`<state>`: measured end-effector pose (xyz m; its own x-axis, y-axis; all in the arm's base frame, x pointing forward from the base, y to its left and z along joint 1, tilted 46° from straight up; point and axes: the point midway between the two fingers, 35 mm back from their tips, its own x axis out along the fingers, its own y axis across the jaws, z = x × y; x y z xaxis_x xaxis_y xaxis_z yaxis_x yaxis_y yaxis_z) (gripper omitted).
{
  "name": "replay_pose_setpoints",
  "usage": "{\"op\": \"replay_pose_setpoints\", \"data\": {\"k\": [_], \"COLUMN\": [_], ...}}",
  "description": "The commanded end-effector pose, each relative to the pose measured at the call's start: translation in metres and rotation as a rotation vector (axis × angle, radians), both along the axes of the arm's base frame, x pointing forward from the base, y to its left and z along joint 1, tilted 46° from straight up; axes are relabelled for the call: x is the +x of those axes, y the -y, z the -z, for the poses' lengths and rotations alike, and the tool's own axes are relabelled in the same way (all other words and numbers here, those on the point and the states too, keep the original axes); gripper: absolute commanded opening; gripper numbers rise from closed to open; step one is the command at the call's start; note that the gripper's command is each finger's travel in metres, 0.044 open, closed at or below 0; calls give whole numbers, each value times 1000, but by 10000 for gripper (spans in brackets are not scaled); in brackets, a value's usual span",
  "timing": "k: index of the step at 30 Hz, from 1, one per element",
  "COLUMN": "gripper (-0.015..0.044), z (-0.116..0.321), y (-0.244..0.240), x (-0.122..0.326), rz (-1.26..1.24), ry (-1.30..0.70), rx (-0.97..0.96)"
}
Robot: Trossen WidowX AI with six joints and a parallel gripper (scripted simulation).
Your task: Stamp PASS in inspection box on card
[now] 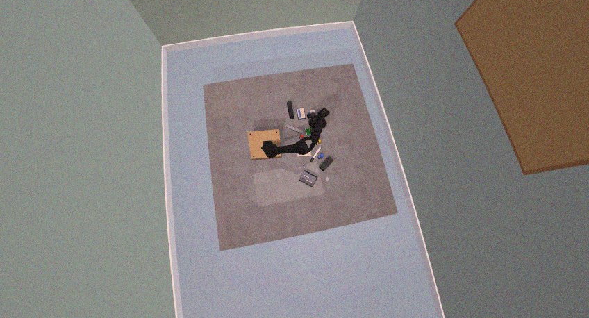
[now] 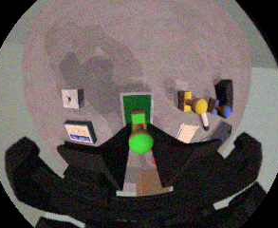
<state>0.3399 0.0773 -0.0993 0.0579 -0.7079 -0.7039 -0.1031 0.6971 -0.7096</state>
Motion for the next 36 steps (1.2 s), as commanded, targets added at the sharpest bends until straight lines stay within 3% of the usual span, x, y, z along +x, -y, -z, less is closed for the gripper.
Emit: {"op": "replay_pose_setpoints", "data": {"k": [1, 21, 36], "gripper": [0, 0, 0], "z": [-4, -26, -75], "y": [-6, -27, 13], "x": [0, -2, -23], "rz": [3, 4, 30], "ry": [5, 5, 30], "rx": [7, 7, 9]}}
